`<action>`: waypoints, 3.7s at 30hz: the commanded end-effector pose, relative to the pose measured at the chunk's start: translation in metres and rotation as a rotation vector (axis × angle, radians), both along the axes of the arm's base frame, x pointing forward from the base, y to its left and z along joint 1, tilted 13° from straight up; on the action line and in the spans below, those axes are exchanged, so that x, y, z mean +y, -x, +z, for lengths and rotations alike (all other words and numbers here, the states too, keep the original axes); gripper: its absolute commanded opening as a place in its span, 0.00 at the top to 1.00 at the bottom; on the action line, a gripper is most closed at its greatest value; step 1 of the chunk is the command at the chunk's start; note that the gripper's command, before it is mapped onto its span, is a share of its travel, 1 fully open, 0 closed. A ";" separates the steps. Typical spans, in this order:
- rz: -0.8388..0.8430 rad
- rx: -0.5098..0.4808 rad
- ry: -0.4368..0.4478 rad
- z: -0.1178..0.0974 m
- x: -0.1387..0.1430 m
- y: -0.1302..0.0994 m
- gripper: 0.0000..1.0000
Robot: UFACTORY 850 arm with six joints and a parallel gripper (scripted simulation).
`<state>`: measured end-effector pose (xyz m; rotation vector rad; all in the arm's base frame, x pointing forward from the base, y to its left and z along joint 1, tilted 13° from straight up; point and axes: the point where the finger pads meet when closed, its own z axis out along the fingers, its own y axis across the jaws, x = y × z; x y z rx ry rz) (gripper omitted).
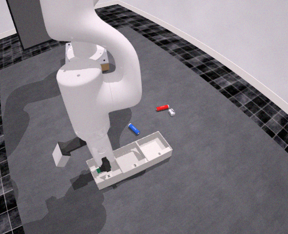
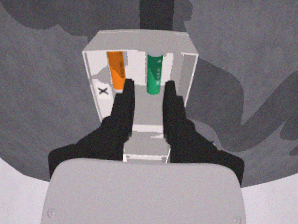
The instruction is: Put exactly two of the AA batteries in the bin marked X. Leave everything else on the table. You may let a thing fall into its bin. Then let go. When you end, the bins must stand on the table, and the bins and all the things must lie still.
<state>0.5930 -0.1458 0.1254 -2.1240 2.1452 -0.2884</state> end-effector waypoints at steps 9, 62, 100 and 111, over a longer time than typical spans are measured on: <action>0.000 -0.002 0.000 0.017 0.001 0.003 0.72; 0.000 -0.002 0.000 0.156 0.009 0.033 0.00; 0.000 -0.002 0.000 0.156 0.009 0.033 0.00; 0.000 -0.002 0.000 0.156 0.009 0.033 0.00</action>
